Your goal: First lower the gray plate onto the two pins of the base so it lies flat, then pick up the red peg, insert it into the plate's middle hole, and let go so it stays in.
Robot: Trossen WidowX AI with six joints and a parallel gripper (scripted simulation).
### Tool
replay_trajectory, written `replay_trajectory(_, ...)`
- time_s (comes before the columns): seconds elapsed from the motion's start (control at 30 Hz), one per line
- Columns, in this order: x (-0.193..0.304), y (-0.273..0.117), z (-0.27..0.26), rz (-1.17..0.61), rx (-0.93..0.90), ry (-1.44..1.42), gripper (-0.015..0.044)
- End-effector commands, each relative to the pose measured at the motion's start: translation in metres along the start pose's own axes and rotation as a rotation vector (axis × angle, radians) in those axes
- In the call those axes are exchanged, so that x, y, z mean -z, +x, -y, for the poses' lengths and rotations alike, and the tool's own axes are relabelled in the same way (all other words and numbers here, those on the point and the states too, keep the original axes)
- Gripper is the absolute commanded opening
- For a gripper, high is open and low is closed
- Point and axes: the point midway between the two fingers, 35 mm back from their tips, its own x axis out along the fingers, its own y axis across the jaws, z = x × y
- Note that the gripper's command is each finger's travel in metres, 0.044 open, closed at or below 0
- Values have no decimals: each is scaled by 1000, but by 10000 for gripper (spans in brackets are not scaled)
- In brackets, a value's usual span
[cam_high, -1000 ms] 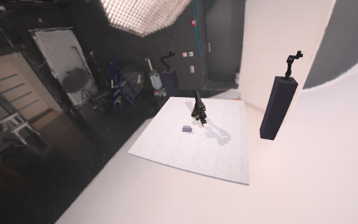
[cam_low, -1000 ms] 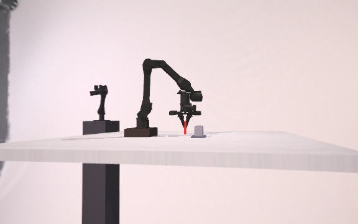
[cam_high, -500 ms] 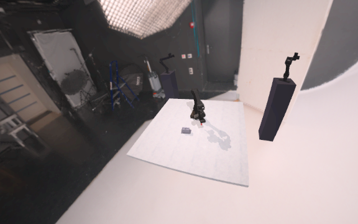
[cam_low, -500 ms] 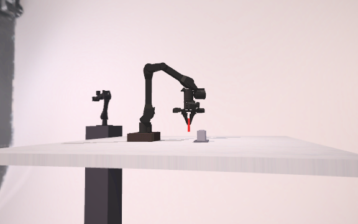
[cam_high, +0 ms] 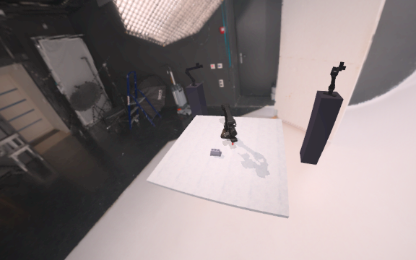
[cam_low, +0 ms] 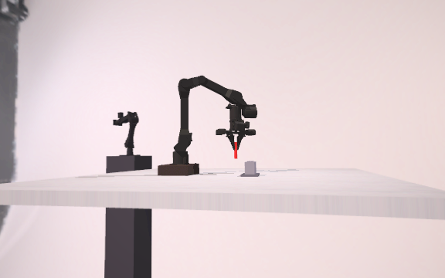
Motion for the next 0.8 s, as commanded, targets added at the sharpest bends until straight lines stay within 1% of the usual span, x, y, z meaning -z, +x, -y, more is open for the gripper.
replay_trajectory(0.0, -9, -2, -4, -1, -3, -2, 0)
replay_trajectory(0.77, -73, -5, -18, 2, -8, -1, 0)
